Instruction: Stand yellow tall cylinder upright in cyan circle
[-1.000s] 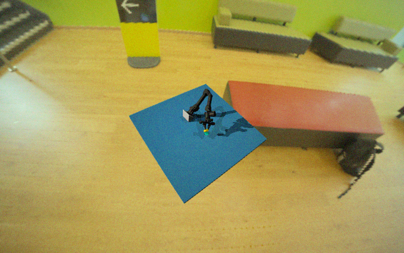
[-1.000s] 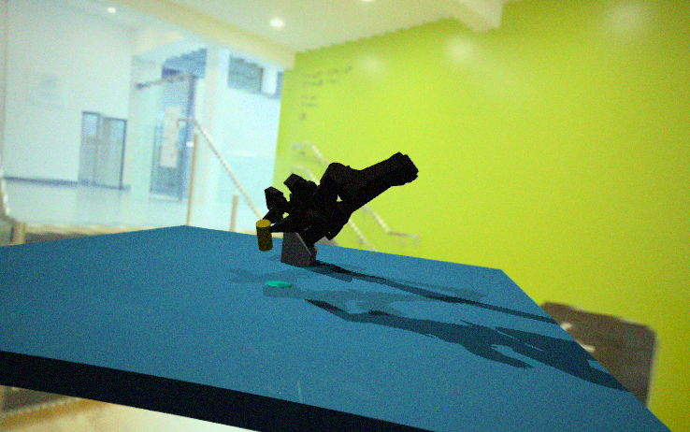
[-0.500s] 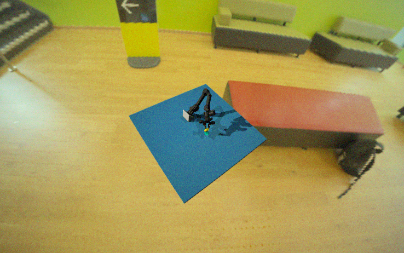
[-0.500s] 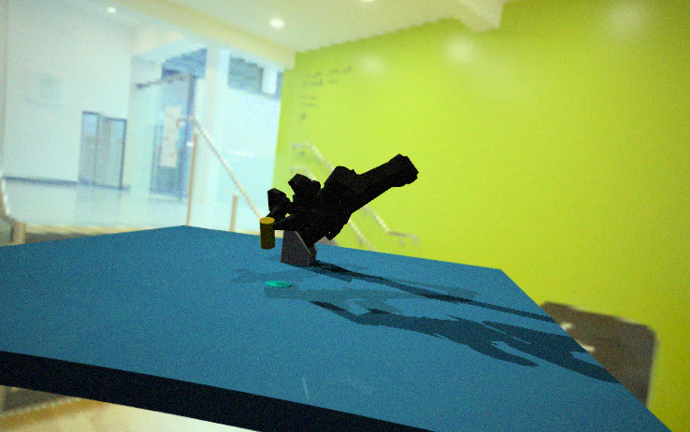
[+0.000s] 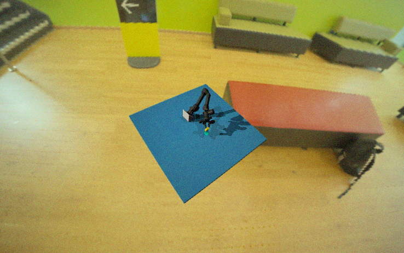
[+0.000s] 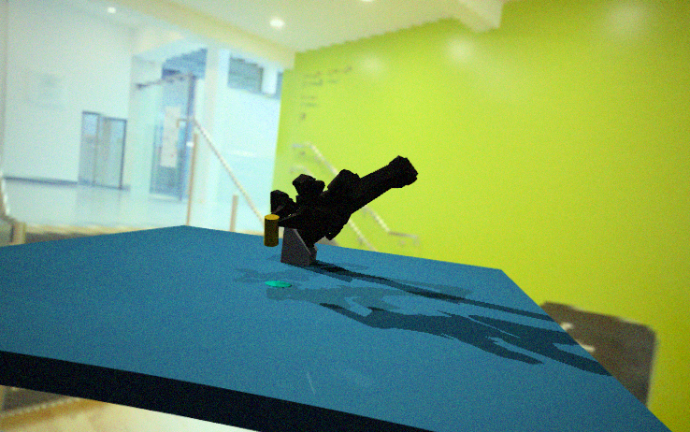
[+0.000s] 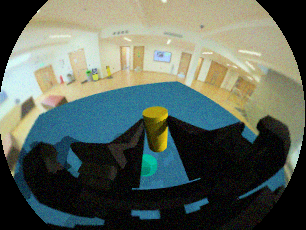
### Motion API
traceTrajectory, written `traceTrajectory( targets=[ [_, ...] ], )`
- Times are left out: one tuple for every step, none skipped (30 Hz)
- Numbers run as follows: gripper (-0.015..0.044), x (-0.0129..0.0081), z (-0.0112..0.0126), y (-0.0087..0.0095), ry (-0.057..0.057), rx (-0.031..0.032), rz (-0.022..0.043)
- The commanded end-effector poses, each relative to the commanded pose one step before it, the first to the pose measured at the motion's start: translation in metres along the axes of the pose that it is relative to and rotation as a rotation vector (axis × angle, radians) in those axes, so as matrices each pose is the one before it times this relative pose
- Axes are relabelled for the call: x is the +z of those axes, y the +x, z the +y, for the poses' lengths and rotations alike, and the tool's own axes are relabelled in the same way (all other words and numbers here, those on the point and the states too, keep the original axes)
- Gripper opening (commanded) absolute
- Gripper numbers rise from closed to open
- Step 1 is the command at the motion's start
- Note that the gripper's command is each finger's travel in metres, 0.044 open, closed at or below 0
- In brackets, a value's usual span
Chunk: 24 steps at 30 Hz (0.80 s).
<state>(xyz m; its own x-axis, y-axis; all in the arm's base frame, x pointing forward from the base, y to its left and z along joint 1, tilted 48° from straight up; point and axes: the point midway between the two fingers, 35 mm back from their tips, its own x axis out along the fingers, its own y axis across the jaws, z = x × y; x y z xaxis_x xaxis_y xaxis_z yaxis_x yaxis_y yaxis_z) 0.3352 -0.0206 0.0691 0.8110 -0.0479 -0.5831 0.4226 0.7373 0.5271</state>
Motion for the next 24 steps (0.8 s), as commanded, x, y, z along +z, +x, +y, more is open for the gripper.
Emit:
traceTrajectory(
  targets=[
    [0.0105,0.00172,0.00086,-0.00459,0.0159,0.01251,-0.03259],
    [0.0105,0.00015,0.00013,-0.00077,0.0037,0.00288,-0.00639],
    [0.0105,0.00015,0.00013,-0.00078,0.0037,0.00291,-0.00638],
    [0.0105,0.00016,0.00013,-0.00079,0.0038,0.00295,-0.00636],
    [0.0105,0.00016,0.00013,-0.00080,0.0038,0.00298,-0.00635],
    [0.0105,0.00016,0.00013,-0.00080,0.0038,0.00301,-0.00633],
    [0.0105,0.00017,0.00013,-0.00081,0.0039,0.00305,-0.00631],
    [0.0105,0.00017,0.00013,-0.00082,0.0039,0.00308,-0.00630],
    [0.0105,0.00018,0.00013,-0.00083,0.0039,0.00311,-0.00628],
    [0.0105,0.00018,0.00013,-0.00083,0.0040,0.00315,-0.00626],
    [0.0105,0.00019,0.00013,-0.00084,0.0040,0.00318,-0.00625],
    [0.0105,0.00019,0.00013,-0.00085,0.0040,0.00321,-0.00623],
    [0.0105,0.00019,0.00013,-0.00086,0.0041,0.00324,-0.00621],
    [0.0105,0.00020,0.00013,-0.00086,0.0041,0.00327,-0.00619],
    [0.0105,0.00020,0.00013,-0.00087,0.0041,0.00331,-0.00618],
    [0.0105,0.00021,0.00013,-0.00088,0.0041,0.00334,-0.00616],
    [0.0105,0.00021,0.00013,-0.00089,0.0042,0.00337,-0.00614],
    [0.0105,0.00022,0.00013,-0.00089,0.0042,0.00340,-0.00612],
    [0.0105,0.00022,0.00013,-0.00090,0.0042,0.00343,-0.00610],
    [0.0105,0.00023,0.00013,-0.00091,0.0043,0.00346,-0.00608],
    [0.0105,0.00023,0.00013,-0.00091,0.0043,0.00349,-0.00606],
    [0.0105,0.00024,0.00013,-0.00092,0.0043,0.00352,-0.00604],
    [0.0105,0.00024,0.00013,-0.00093,0.0044,0.00355,-0.00603],
    [0.0105,0.00025,0.00013,-0.00094,0.0044,0.00358,-0.00601]
  ],
)
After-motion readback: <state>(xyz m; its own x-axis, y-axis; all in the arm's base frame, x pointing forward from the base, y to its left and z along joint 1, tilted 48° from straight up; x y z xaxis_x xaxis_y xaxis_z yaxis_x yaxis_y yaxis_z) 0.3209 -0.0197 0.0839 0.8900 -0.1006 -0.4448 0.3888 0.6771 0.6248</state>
